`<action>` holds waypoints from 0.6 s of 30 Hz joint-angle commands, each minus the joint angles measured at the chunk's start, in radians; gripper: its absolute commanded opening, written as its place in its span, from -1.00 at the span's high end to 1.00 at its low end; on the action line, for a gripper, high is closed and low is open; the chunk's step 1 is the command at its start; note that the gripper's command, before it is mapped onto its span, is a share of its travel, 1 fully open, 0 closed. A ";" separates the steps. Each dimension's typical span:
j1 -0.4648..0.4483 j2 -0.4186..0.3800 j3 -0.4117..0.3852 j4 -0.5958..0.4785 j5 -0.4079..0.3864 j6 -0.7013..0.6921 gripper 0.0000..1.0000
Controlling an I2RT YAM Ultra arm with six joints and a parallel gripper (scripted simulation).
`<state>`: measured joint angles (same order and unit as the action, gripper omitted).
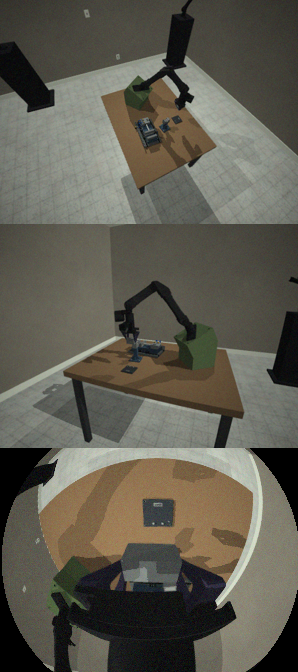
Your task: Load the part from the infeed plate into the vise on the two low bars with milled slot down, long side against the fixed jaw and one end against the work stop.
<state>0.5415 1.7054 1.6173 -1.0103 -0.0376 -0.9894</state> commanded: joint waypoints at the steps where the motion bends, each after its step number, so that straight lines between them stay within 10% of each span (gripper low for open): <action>1: -0.010 -0.052 0.048 -0.015 -0.014 0.014 1.00; 18: -0.030 -0.052 0.044 -0.013 -0.023 0.100 1.00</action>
<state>0.5240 1.7054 1.6173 -1.0103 -0.0456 -0.9176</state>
